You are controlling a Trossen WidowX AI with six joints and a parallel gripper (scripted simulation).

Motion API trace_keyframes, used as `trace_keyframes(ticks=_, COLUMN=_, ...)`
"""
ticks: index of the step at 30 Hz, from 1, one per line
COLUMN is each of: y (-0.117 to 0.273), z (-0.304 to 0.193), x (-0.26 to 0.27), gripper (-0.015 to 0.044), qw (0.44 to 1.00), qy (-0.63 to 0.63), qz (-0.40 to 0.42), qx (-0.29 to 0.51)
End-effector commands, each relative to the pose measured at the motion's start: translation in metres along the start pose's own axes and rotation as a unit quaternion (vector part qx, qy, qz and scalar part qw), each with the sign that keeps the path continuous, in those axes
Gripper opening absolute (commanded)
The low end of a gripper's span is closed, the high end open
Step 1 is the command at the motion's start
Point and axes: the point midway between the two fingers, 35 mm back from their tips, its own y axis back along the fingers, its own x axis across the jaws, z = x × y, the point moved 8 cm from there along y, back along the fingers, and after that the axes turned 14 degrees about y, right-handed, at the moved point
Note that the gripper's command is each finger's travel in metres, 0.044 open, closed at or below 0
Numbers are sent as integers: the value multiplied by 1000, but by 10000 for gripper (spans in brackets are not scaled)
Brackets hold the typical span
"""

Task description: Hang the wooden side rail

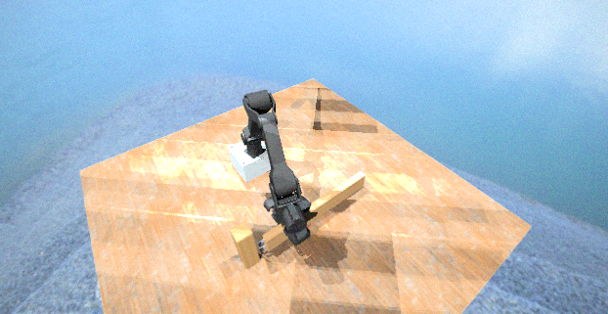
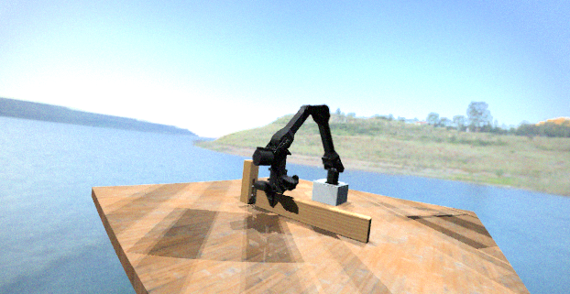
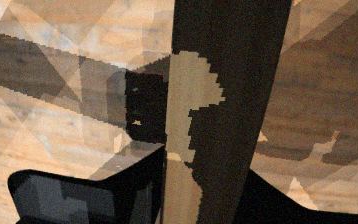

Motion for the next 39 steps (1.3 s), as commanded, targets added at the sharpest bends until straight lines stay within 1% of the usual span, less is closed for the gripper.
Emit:
trace_keyframes(ticks=1, y=0, z=0, x=0, gripper=0, qw=1000, qy=1, qz=0, qx=0)
trace_keyframes(ticks=39, y=5, z=0, x=0, gripper=0, qw=1000, qy=-11, qz=0, qx=-2)
